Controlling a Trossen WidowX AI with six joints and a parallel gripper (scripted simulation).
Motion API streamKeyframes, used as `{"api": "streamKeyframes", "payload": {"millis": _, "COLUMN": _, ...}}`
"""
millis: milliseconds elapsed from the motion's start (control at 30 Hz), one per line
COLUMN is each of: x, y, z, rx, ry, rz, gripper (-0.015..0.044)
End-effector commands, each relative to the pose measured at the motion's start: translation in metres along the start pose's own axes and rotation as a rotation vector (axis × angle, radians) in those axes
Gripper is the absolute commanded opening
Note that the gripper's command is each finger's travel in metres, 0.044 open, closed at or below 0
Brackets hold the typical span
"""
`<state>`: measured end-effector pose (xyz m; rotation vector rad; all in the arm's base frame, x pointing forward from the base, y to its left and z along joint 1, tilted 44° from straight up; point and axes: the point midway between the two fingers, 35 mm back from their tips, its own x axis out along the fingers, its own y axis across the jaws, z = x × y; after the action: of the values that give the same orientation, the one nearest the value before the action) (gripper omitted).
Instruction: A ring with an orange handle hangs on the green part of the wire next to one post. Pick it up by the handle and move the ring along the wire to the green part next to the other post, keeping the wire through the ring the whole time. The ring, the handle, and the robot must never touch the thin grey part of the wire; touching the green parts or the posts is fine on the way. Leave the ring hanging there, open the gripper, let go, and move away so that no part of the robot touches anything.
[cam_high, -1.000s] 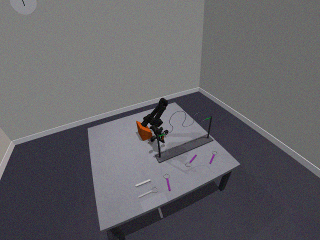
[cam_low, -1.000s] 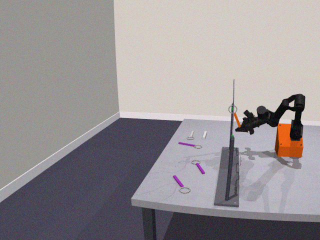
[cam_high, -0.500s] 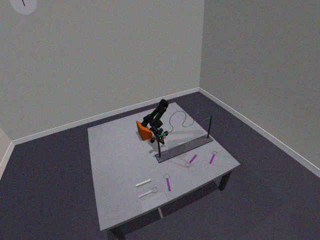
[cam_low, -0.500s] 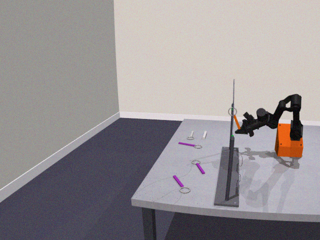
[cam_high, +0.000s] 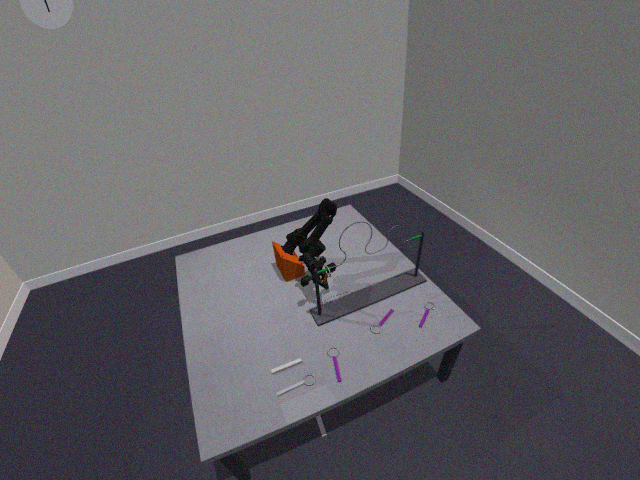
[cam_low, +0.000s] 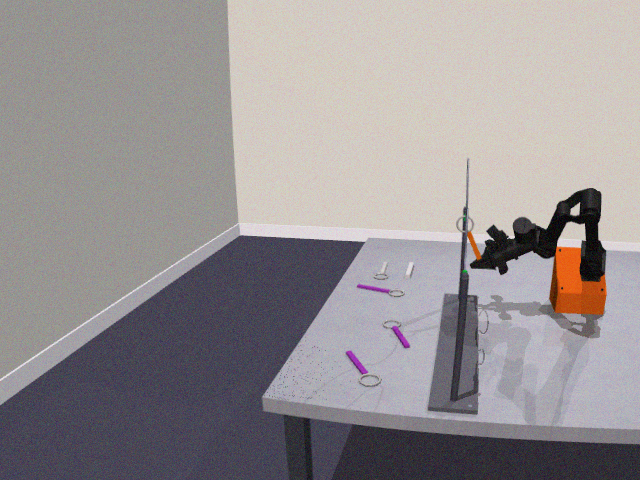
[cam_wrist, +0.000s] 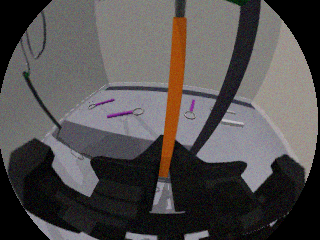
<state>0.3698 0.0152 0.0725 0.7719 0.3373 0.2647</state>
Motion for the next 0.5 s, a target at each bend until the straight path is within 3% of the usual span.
{"api": "streamKeyframes", "payload": {"millis": 0, "x": -0.0003, "y": -0.0013, "z": -0.0012, "rx": 0.007, "ry": 0.001, "rz": -0.005, "gripper": -0.0150}}
{"api": "streamKeyframes", "payload": {"millis": 367, "x": -0.0003, "y": -0.0013, "z": -0.0012, "rx": 0.007, "ry": 0.001, "rz": -0.005, "gripper": -0.0150}}
{"api": "streamKeyframes", "payload": {"millis": 467, "x": 0.0000, "y": -0.0003, "z": -0.0002, "rx": 0.000, "ry": 0.000, "rz": -0.001, "gripper": -0.0071}}
